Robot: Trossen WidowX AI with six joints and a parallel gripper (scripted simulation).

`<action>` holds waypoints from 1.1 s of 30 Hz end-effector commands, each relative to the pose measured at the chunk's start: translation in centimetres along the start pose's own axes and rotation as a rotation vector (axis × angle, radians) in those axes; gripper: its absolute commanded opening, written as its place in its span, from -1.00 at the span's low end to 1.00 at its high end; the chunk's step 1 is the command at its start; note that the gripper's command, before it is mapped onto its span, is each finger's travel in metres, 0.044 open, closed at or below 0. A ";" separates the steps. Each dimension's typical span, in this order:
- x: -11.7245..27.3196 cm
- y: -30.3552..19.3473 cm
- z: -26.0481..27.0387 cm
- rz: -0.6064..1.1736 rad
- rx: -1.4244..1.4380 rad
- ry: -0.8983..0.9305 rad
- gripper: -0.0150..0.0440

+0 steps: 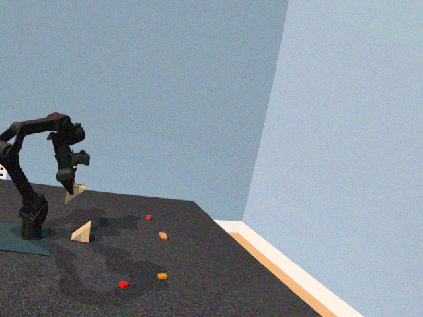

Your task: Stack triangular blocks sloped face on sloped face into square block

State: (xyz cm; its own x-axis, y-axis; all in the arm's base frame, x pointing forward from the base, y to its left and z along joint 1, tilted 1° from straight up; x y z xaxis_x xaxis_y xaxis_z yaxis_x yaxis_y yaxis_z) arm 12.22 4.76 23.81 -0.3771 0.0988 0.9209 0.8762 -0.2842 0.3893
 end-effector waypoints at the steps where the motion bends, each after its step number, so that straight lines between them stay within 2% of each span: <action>1: 0.5 -1.1 -1.0 -0.005 -0.002 -0.006 -0.49; 8: 0.7 -2.1 -1.8 -0.006 -0.001 -0.006 -0.49; 25: -6.4 -1.9 -1.6 -0.009 -0.001 -0.006 -0.49; 33: -8.0 -1.8 -1.8 -0.011 0.000 -0.006 -0.49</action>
State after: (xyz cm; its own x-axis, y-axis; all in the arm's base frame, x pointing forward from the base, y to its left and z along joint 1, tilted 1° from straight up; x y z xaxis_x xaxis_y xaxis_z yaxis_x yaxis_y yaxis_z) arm 12.85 2.84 16.46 -0.3888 0.1099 0.9147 0.8684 -0.2878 0.4037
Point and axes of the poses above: the point midway between the two fingers, 35 mm back from their tips, its own x axis back along the fingers, its own z axis across the jaws, y = z × x, the point moved 5 cm from there along x, back along the fingers
